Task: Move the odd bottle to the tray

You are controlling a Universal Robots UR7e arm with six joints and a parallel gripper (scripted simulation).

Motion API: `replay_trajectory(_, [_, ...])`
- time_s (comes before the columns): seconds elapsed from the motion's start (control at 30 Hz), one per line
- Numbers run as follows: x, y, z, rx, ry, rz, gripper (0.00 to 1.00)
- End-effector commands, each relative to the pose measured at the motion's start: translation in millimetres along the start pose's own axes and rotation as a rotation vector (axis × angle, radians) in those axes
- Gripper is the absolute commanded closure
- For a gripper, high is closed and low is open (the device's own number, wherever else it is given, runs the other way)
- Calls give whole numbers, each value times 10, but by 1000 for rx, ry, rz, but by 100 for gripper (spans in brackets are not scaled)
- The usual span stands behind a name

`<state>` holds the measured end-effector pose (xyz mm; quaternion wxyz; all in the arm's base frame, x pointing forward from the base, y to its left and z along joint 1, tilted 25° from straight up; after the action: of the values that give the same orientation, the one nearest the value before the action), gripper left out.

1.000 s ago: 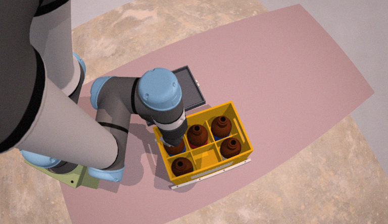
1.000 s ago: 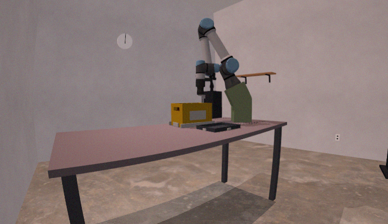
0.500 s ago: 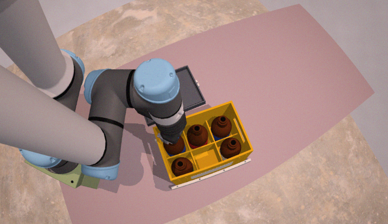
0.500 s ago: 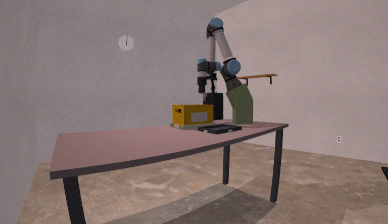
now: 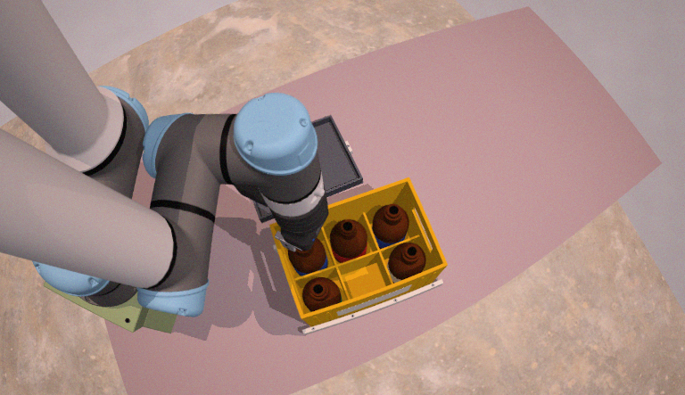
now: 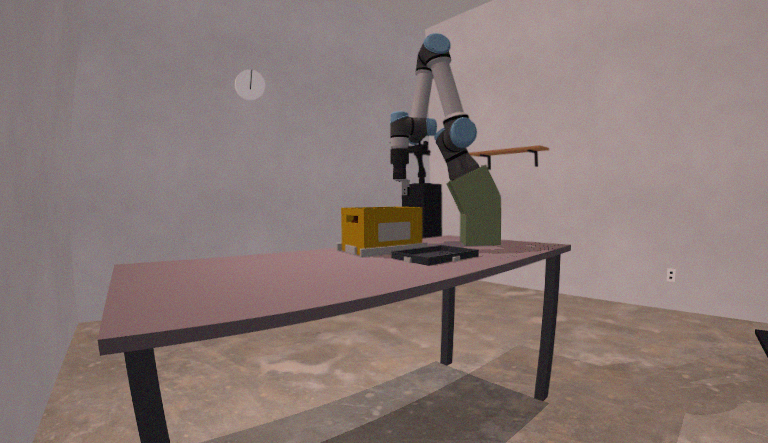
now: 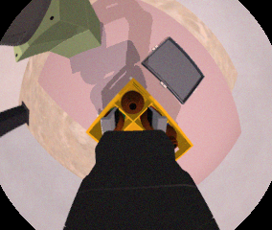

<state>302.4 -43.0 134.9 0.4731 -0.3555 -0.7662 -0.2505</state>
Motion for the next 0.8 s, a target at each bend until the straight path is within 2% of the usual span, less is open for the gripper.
replay_trajectory(0.0, [29, 8, -13, 2, 2, 0, 0])
replay_trajectory(0.07, [29, 8, -13, 2, 2, 0, 0])
replay_trajectory(0.1, [28, 6, -7, 2, 3, 0, 100])
replay_trajectory(0.77, [23, 5, -3, 2, 4, 1, 100])
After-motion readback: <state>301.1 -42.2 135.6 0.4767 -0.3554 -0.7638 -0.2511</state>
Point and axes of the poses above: the point where the finger pads meet when closed, its own x axis back along the fingers, its own y axis across the jaws, z = x × y, the point moved 10 cm from there along x, back along the fingers, and after that the axes turned 2 degrees about x, right-handed, at the moved point
